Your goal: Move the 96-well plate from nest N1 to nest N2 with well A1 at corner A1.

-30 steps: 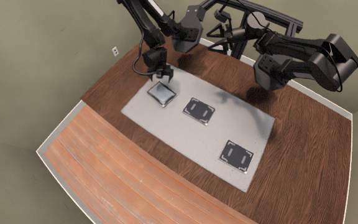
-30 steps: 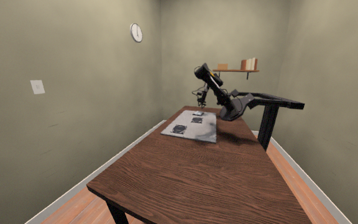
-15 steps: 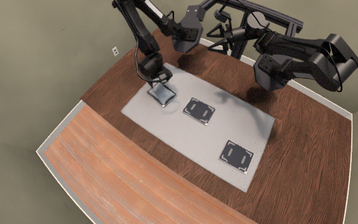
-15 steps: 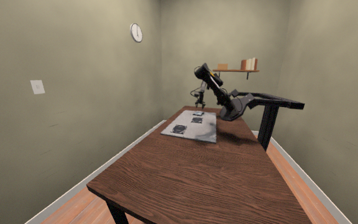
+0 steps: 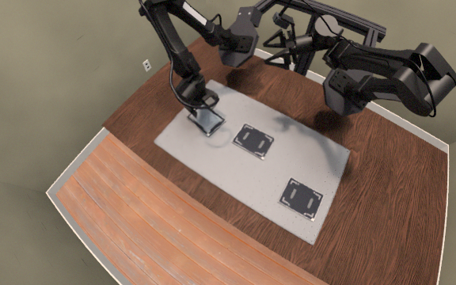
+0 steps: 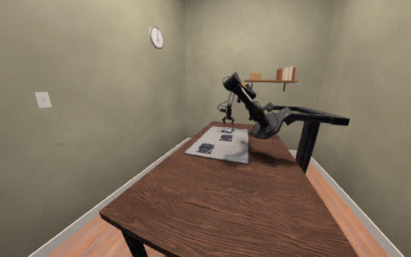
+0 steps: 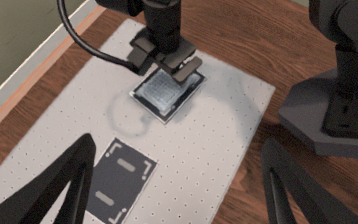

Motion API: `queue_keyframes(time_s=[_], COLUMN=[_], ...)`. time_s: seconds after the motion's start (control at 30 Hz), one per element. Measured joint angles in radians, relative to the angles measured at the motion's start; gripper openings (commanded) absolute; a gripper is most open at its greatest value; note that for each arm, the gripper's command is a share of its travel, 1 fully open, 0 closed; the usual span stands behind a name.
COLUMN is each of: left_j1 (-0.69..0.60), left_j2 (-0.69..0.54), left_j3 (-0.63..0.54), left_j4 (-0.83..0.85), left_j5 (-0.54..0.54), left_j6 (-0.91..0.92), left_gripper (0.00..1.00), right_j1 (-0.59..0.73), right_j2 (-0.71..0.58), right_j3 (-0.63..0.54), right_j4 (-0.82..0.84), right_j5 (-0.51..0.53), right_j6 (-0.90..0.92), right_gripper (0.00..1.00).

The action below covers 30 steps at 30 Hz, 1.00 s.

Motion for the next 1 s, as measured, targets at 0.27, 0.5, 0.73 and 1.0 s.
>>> queue_keyframes(time_s=[0.27,0.5,0.73,1.0], left_j1=[0.0,0.0,0.0,0.0], left_j2=[0.0,0.0,0.0,0.0], left_j3=[0.0,0.0,0.0,0.0], left_j4=[0.0,0.0,0.0,0.0], left_j5=[0.0,0.0,0.0,0.0], left_j6=[0.0,0.0,0.0,0.0], left_gripper=[1.0,1.0,1.0,1.0], right_j1=[-0.011,-0.028,-0.051,-0.069], right_j2=[0.015,0.045,0.083,0.116], right_j3=[0.0,0.0,0.001,0.001], right_j4=[0.0,0.029,0.076,0.123], right_j5=[0.0,-0.006,-0.018,-0.031], right_j6=[-0.016,-0.033,-0.052,-0.071], right_gripper=[1.0,1.0,1.0,1.0])
